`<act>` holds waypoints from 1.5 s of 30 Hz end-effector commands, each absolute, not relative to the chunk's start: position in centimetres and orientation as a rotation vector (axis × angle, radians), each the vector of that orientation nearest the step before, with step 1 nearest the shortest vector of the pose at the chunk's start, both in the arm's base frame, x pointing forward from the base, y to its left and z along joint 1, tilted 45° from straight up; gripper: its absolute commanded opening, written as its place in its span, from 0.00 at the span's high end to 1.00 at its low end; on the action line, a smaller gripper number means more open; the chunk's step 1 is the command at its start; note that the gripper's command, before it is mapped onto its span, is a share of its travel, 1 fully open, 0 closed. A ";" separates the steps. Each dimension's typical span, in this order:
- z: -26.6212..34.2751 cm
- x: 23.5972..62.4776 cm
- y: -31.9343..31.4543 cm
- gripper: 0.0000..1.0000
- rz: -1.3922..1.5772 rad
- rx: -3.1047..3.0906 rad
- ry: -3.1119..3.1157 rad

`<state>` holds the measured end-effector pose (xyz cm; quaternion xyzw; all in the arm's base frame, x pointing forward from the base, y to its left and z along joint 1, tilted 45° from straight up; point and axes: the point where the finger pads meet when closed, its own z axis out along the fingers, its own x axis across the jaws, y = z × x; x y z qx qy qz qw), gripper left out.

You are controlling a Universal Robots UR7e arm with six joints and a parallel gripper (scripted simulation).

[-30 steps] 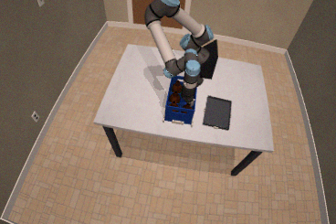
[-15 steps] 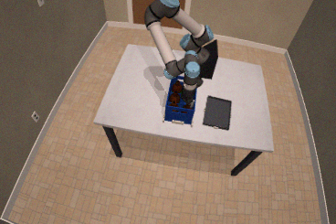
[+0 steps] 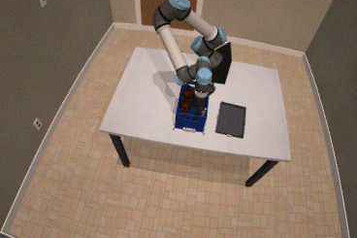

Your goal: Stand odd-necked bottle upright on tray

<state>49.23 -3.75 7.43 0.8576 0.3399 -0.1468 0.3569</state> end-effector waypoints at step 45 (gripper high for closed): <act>6.7 49.2 -4.5 0.00 -0.379 2.213 0.879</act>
